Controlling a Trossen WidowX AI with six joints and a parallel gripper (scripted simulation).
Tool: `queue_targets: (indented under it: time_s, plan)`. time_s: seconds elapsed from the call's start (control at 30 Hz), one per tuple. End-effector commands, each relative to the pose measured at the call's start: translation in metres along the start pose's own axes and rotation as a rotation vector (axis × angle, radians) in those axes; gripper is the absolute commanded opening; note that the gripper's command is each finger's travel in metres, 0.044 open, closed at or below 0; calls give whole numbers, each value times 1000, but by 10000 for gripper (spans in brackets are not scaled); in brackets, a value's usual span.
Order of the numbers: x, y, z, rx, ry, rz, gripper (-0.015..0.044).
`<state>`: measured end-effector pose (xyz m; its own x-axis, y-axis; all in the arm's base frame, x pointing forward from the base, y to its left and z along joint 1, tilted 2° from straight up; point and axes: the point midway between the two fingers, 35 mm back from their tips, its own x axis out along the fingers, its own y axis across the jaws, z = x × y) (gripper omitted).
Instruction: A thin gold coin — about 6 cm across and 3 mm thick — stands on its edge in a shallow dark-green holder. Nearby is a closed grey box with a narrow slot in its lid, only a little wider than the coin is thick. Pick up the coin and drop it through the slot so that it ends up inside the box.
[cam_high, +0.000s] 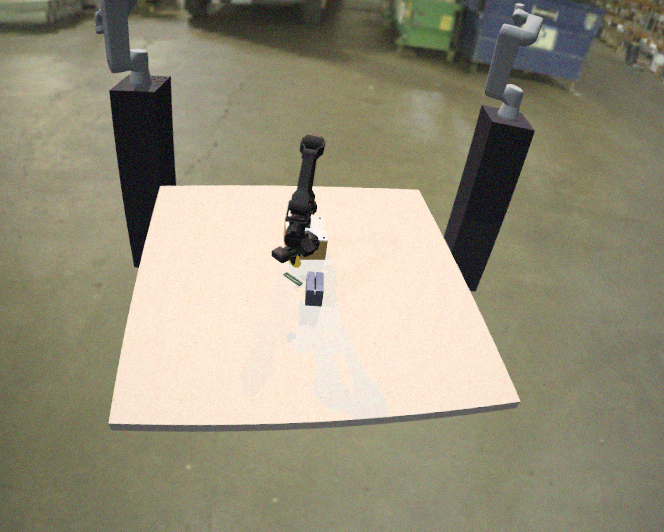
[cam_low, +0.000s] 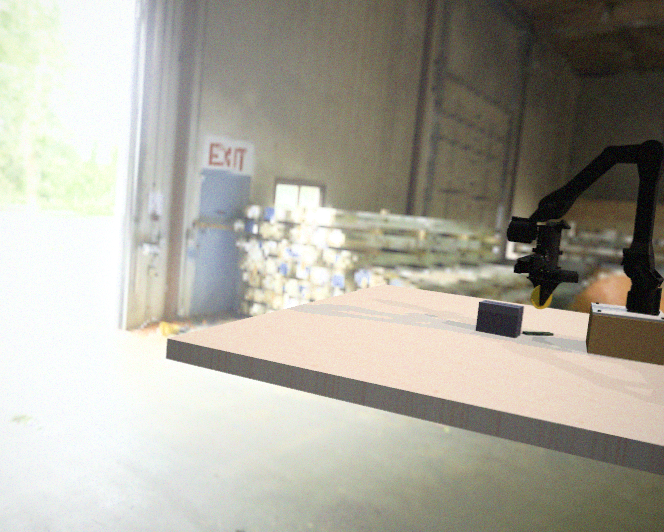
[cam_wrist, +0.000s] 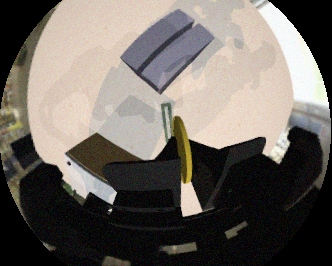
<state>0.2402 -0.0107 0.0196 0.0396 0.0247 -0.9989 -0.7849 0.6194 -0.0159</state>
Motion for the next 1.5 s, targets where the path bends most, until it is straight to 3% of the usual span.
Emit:
queue_targets:
  time_s: [0.0,0.33,1.13,1.47]
  plan:
    - [-11,0,1,-4,-6,-2,0]
    - [-28,2,-1,18,-6,-2,0]
    - [-28,-2,-3,823,-7,0,0]
    - [-29,-4,5,845,-8,0,0]
